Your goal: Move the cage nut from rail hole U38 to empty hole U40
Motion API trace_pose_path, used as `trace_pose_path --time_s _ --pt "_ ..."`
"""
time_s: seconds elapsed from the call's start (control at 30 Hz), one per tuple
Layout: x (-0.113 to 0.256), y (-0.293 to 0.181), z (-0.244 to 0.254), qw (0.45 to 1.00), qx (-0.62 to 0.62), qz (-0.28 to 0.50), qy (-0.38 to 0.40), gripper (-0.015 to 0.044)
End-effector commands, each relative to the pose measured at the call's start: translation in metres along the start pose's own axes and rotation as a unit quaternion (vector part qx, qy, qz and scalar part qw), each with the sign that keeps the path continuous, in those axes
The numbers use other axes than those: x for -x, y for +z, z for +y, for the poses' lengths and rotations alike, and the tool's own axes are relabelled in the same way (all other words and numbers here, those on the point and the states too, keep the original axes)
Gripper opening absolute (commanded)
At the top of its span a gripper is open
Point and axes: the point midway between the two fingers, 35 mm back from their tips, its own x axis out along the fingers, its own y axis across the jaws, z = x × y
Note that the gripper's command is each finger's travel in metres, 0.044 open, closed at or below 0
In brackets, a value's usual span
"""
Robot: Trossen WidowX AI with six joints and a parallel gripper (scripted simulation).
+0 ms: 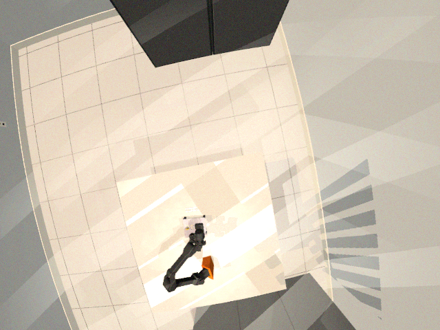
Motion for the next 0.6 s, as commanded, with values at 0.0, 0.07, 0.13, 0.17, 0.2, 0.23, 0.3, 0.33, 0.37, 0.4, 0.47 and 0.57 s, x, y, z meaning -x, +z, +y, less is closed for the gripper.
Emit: trace_pose_path --time_s 0.0,0.07,0.13,0.17,0.2,0.23,0.3,0.33,0.37,0.4,0.47,0.57 --pt "-0.0001 0.0009 -0.0001 1.000 -0.001 -0.003 -0.003 0.0028" --pt "-0.0001 0.0009 0.0000 1.000 -0.001 -0.003 -0.004 0.0028" --pt "-0.0002 0.0011 0.0002 1.000 -0.001 -0.003 -0.006 0.0028" --pt "-0.0002 0.0011 0.0003 1.000 -0.001 -0.003 -0.007 0.0028" --pt "-0.0002 0.0012 0.0004 1.000 -0.001 -0.003 -0.008 0.0028" --pt "-0.0002 0.0012 0.0005 1.000 -0.001 -0.003 -0.008 0.0028" --pt "-0.0003 0.0013 0.0007 1.000 -0.001 -0.002 -0.010 0.0028" --pt "-0.0003 0.0014 0.0008 1.000 -0.001 -0.002 -0.011 0.0028" --pt "-0.0003 0.0014 0.0009 1.000 -0.001 -0.002 -0.012 0.0028" --pt "-0.0003 0.0015 0.0010 1.000 -0.001 -0.002 -0.012 0.0028" --pt "-0.0003 0.0015 0.0010 1.000 -0.001 -0.002 -0.012 0.0028" --pt "-0.0004 0.0015 0.0012 1.000 -0.001 -0.002 -0.014 0.0028"
